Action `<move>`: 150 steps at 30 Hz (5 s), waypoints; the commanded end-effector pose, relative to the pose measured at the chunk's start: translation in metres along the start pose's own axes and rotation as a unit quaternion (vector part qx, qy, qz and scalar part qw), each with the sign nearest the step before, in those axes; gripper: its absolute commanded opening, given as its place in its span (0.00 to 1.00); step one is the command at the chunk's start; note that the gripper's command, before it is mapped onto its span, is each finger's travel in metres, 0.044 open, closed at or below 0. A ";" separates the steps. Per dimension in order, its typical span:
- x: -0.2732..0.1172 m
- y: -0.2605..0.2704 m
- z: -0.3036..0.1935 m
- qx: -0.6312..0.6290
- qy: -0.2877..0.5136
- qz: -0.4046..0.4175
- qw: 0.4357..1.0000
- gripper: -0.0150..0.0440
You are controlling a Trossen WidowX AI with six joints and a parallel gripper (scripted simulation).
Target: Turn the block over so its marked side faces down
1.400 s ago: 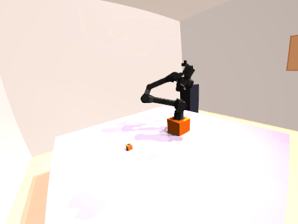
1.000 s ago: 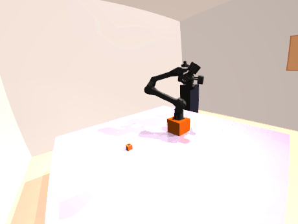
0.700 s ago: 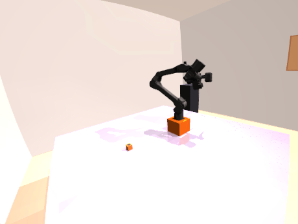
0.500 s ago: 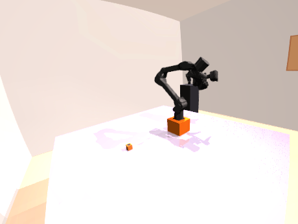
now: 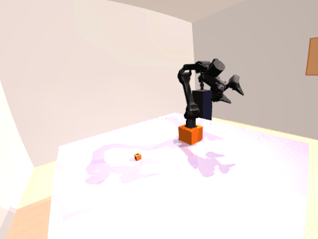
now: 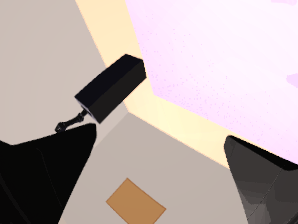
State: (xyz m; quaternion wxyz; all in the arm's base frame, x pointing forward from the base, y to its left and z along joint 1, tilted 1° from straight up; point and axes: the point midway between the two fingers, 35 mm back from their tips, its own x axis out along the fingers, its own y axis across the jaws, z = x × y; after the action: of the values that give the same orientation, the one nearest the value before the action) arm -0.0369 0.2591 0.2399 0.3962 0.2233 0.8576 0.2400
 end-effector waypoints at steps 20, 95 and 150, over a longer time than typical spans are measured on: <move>-0.142 -0.009 0.277 -0.090 -0.332 -0.094 0.934 1.00; -0.251 -0.291 0.448 -0.044 -0.319 -0.337 0.885 0.47; -0.261 -0.282 0.437 -0.114 -0.504 -0.318 0.795 0.25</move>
State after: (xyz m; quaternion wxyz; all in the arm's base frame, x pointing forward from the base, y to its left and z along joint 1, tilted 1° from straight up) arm 0.4091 -0.0094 -0.0247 0.8409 -0.0210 0.5386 0.0481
